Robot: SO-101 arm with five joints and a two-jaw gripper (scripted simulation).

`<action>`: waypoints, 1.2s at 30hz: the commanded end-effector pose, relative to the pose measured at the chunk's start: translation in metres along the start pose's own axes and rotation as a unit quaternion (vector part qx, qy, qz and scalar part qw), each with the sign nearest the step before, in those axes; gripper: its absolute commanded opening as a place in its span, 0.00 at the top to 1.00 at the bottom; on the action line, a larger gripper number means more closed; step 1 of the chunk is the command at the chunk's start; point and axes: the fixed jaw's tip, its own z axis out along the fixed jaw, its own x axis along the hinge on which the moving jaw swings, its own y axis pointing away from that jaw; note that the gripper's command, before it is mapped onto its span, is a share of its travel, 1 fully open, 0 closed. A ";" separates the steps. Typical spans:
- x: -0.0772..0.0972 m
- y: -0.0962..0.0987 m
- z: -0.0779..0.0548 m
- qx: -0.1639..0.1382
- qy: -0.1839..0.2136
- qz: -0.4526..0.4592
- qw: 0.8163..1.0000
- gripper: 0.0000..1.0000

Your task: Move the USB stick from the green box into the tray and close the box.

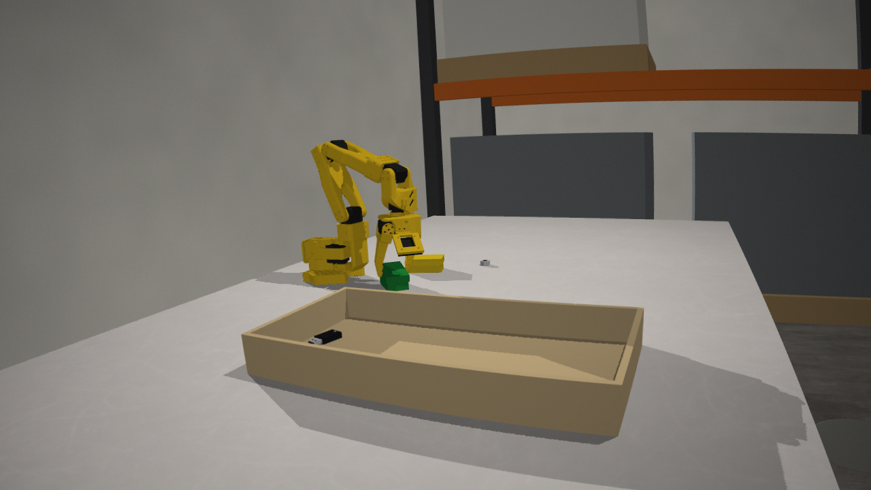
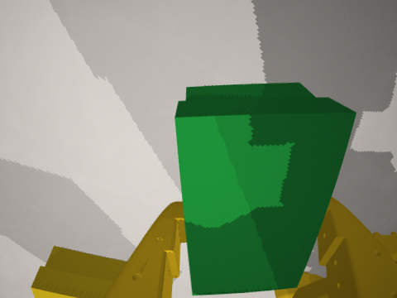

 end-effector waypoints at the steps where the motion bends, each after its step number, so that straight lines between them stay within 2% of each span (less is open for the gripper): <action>1: -0.001 0.003 -0.002 -0.010 -0.010 0.001 1.000 0.79; 36: 0.003 0.003 0.000 -0.010 -0.010 0.001 1.000 0.79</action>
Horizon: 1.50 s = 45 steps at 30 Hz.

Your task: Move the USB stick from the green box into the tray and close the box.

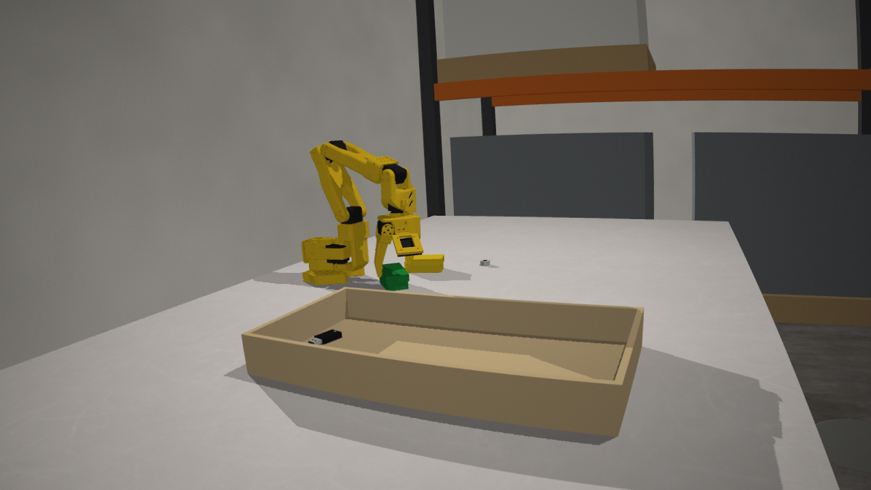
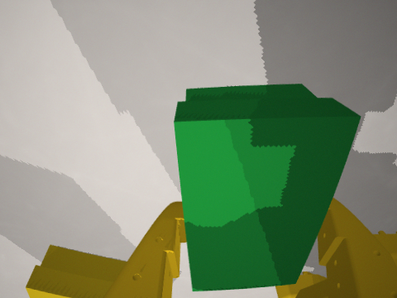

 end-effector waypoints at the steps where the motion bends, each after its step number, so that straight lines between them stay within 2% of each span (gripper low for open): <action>1: -0.001 0.003 -0.002 -0.009 -0.009 0.000 1.000 0.79; 45: 0.003 0.003 0.000 -0.009 -0.009 0.000 1.000 0.77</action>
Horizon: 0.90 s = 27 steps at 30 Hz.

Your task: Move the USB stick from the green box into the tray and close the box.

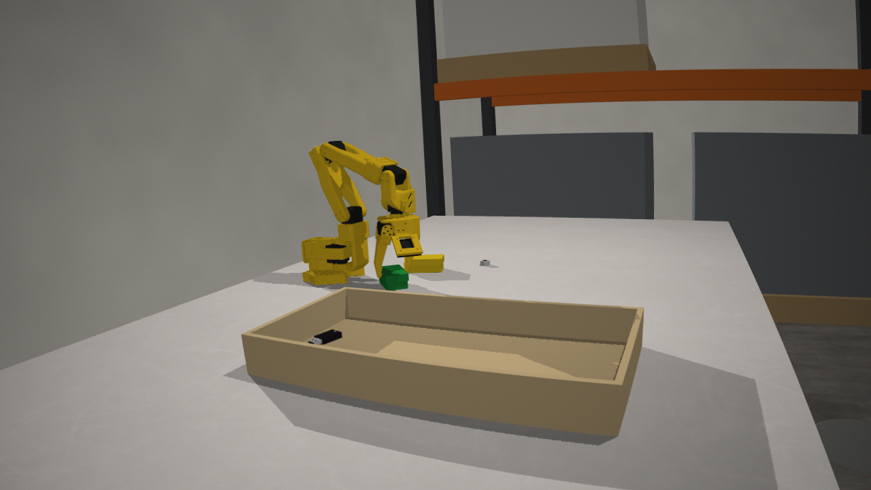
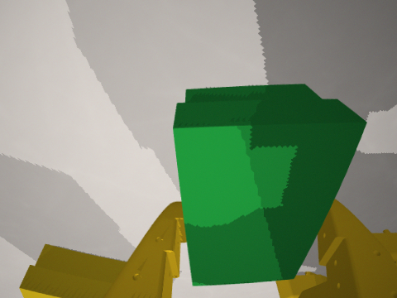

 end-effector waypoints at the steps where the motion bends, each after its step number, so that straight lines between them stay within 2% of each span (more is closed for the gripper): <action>1: -0.001 0.003 -0.002 -0.009 -0.009 0.001 1.000 0.77; 27: -0.001 0.003 -0.002 -0.009 -0.009 0.001 1.000 0.75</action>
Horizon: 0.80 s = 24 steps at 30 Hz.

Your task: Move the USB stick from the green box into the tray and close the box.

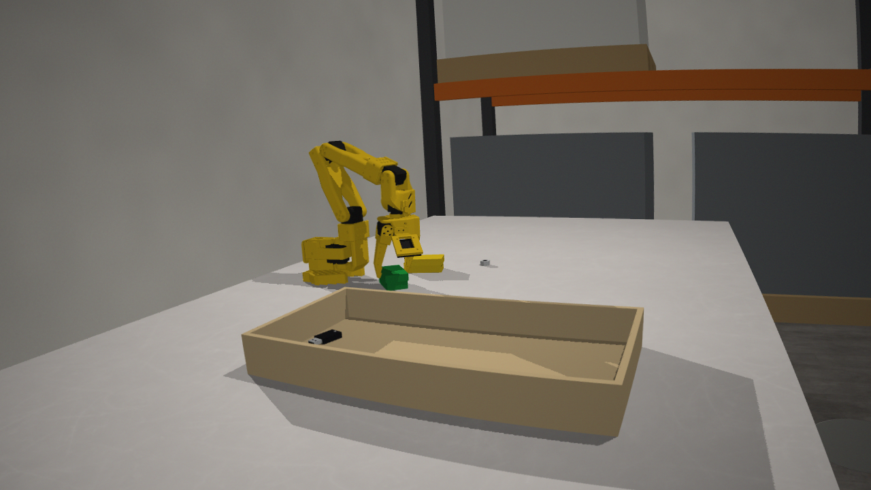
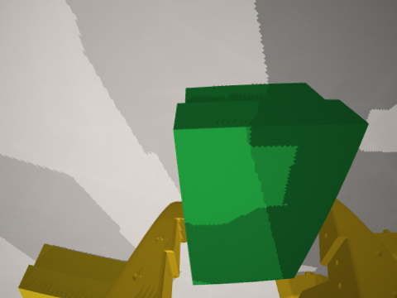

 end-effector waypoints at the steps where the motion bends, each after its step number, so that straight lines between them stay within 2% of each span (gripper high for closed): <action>1: -0.001 0.003 -0.002 -0.010 -0.010 0.002 1.000 0.75; 24: -0.001 0.003 -0.002 -0.010 -0.010 0.002 1.000 0.71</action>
